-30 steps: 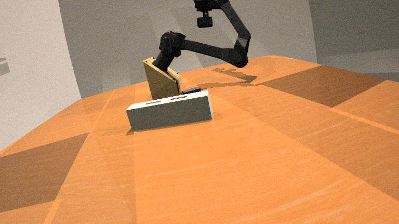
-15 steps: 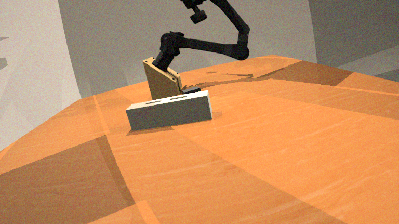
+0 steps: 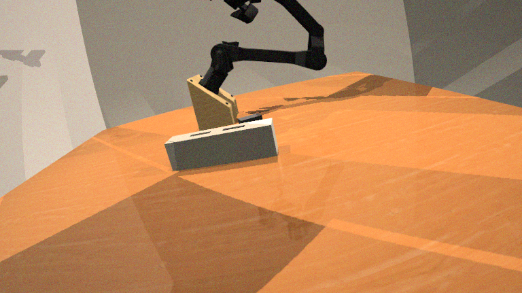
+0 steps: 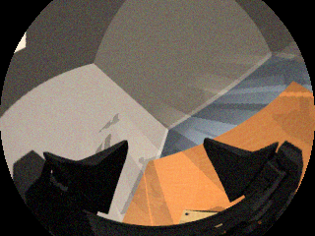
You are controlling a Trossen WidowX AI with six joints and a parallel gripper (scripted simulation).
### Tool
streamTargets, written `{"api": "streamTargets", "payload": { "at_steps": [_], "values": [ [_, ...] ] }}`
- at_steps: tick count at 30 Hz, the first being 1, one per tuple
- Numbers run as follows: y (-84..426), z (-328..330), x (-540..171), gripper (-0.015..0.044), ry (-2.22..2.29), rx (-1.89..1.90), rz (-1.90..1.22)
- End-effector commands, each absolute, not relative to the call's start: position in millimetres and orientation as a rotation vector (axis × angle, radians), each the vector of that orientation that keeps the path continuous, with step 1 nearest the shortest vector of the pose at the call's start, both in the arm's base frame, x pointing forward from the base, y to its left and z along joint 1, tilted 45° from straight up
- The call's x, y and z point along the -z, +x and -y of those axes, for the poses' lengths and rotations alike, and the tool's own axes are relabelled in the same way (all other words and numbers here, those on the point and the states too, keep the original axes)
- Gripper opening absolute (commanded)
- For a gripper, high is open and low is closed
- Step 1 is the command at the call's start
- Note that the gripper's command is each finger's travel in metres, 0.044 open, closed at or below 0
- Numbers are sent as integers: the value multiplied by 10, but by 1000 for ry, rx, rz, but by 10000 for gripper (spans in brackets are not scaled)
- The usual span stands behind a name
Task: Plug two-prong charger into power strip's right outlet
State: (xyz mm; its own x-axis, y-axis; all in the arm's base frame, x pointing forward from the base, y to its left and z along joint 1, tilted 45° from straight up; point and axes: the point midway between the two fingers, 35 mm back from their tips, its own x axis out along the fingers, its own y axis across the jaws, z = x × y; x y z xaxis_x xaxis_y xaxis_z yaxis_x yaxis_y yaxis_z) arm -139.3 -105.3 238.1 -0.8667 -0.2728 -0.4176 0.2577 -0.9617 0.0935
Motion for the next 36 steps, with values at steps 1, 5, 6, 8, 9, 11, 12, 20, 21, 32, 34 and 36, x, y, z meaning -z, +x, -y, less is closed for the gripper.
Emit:
{"api": "streamTargets", "payload": {
  "at_steps": [1,5,6,8,9,11,12,20,21,32,34,36],
  "values": [
    [-1312,1187,-2309,440,653,2699,-96],
    [-1203,1329,-2233,440,665,2580,-253],
    [-1174,1362,-2214,440,666,2549,-291],
    [-1112,1427,-2175,440,665,2486,-364],
    [-1080,1458,-2156,440,664,2454,-400],
    [-1014,1517,-2117,440,660,2388,-469],
    [-980,1545,-2098,440,657,2355,-503],
    [-680,1738,-1939,440,609,2072,-753],
    [-640,1758,-1919,440,600,2036,-781],
    [-172,1900,-1704,440,477,1617,-1047],
    [-83,1911,-1666,440,450,1539,-1086],
    [6,1918,-1629,440,421,1460,-1122]
  ]
}}
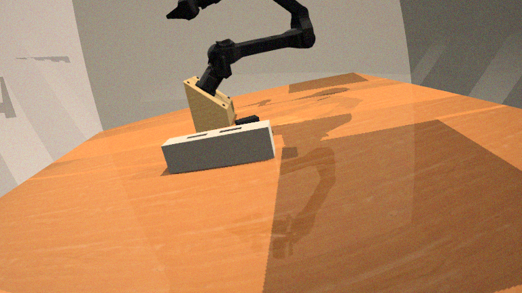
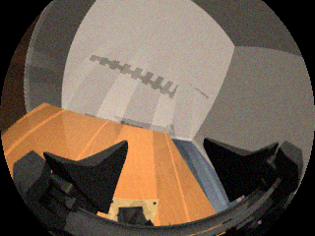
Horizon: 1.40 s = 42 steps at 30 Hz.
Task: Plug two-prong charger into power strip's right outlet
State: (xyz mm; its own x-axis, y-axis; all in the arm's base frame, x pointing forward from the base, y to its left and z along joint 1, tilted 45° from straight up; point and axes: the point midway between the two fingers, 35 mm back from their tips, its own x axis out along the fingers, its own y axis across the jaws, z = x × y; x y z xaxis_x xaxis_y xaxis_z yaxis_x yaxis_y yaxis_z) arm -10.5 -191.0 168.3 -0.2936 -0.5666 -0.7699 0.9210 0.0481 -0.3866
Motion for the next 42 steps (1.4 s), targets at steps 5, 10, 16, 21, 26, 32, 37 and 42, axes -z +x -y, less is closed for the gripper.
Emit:
{"api": "streamTargets", "payload": {
  "at_steps": [5,10,16,21,26,32,37,42],
  "values": [
    [231,1917,-1540,440,345,1263,-1200],
    [455,1888,-1454,440,263,1064,-1262],
    [717,1817,-1358,440,158,826,-1314],
    [927,1729,-1283,440,68,628,-1339],
    [1125,1618,-1214,440,-24,432,-1349],
    [1339,1455,-1130,440,-137,196,-1343],
    [1495,1297,-1061,440,-230,0,-1323],
    [1629,1119,-1004,440,-321,-188,-1285]
  ]
}}
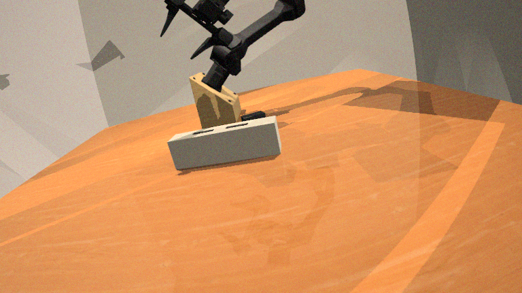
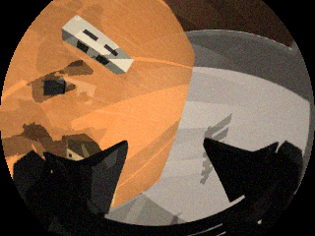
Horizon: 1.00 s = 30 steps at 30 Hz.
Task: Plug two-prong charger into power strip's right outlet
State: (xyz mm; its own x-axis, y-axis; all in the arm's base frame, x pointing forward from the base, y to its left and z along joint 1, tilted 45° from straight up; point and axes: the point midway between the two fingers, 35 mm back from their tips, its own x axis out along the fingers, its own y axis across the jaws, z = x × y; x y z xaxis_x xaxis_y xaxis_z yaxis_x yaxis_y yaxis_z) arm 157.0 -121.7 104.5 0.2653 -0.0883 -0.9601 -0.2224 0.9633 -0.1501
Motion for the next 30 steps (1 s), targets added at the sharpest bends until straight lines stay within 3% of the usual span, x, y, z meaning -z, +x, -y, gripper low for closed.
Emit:
{"api": "streamTargets", "payload": {
  "at_steps": [1,30],
  "values": [
    [1653,1081,-994,440,-339,-224,-1275],
    [2006,-128,-842,440,-780,-1166,-763]
  ]
}}
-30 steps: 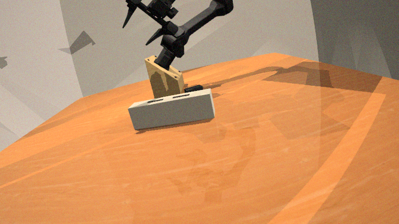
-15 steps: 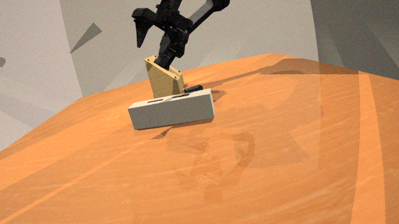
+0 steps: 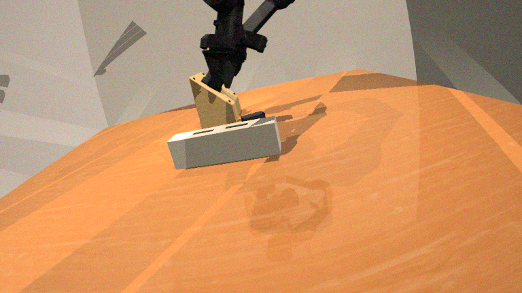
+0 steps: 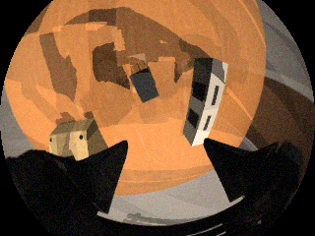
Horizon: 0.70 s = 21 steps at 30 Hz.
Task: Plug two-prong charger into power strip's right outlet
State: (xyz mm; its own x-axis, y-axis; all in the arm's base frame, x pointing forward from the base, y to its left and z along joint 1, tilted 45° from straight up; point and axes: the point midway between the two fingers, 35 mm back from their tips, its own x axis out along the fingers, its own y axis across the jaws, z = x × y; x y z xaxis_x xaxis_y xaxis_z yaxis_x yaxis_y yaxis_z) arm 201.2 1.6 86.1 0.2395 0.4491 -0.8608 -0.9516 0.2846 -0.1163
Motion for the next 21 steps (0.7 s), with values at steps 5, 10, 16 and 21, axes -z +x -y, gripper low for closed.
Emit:
{"api": "streamTargets", "payload": {
  "at_steps": [5,10,16,21],
  "values": [
    [2006,-336,-840,440,-835,-1298,-634],
    [2013,-525,-836,440,-883,-1418,-495],
    [2017,-579,-833,440,-895,-1451,-452],
    [2020,-605,-810,440,-895,-1451,-452]
  ]
}}
